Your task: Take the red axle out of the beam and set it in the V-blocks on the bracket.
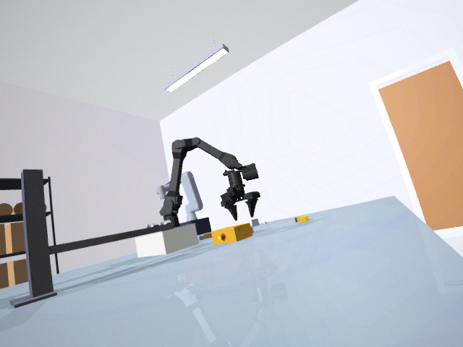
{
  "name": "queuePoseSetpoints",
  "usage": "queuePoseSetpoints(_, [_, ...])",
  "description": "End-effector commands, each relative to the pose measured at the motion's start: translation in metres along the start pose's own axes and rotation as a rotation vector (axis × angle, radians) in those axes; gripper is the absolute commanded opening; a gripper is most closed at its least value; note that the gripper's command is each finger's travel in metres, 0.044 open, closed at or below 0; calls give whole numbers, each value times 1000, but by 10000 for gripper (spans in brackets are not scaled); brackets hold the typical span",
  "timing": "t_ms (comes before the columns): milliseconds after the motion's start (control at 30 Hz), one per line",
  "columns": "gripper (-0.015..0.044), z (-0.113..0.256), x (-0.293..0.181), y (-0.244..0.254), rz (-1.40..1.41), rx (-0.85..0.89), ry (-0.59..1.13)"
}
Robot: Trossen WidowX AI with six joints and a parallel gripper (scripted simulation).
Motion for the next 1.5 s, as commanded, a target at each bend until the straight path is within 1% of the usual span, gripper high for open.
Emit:
queuePoseSetpoints(0, [440, 10, -1, 1, 3, 5, 8])
queuePoseSetpoints(33, [440, 2, 1, 1, 14, 0, 0])
queuePoseSetpoints(167, [440, 2, 11, 8, 203, 1, 0])
queuePoseSetpoints(500, [440, 4, 58, 33, 1002, 3, -1])
queuePoseSetpoints(900, [440, 4, 115, 52, 1980, 2, -8])
queuePoseSetpoints(1167, [440, 5, 150, 58, 2414, -1, -12])
queuePoseSetpoints(1467, [440, 5, 180, 59, 2929, -8, -15])
Point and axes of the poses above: the point midway between the two fingers, 35 mm back from their tips, its own z axis back along the fingers, its own y axis across the jaws, x = y × z, the point moved 3 cm from there along z, back along the fingers, and after that the axes turned 6 degrees about -z, right-handed, at the moved point
